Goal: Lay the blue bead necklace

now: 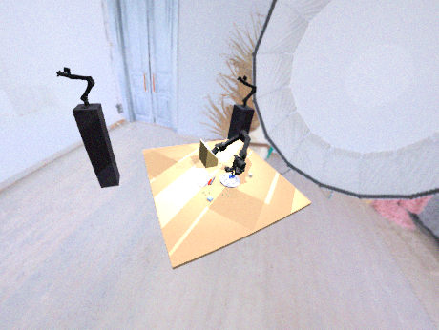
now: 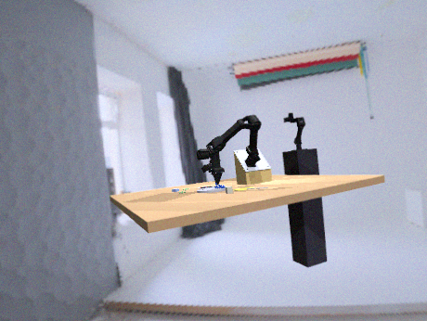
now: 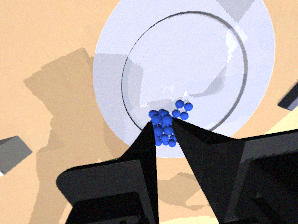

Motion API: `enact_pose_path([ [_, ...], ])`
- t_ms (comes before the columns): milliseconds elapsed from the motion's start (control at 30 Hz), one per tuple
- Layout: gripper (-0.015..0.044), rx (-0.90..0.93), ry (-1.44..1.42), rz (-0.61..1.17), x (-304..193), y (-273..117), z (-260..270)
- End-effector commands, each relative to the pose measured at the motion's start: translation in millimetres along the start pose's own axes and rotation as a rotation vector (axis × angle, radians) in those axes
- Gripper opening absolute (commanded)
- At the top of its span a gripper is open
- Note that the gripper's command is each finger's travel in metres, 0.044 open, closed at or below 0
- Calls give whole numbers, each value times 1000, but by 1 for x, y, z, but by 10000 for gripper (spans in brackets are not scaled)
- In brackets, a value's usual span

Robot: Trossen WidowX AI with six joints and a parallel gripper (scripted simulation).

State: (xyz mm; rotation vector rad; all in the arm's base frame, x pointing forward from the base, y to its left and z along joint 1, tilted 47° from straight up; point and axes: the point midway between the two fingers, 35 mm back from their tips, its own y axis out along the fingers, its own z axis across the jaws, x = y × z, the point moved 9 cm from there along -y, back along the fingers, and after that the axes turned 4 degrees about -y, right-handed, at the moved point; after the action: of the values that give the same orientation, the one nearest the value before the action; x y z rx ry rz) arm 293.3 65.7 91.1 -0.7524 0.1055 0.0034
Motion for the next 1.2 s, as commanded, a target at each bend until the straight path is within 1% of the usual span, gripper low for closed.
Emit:
enact_pose_path([
  [0, 0, 1, 4, 3, 0, 7, -1],
  [233, 0, 1, 4, 3, 0, 18, 0],
  [400, 0, 2, 4, 3, 0, 19, 0],
  [833, 341, 2, -2, -4, 1, 15, 0],
  [967, 440, 1, 1, 0, 1, 4, 0],
  [1067, 440, 1, 4, 3, 0, -3, -1],
  [1100, 440, -1, 9, 6, 0, 4, -2],
  [1167, 440, 0, 7, 5, 0, 0, -2],
])
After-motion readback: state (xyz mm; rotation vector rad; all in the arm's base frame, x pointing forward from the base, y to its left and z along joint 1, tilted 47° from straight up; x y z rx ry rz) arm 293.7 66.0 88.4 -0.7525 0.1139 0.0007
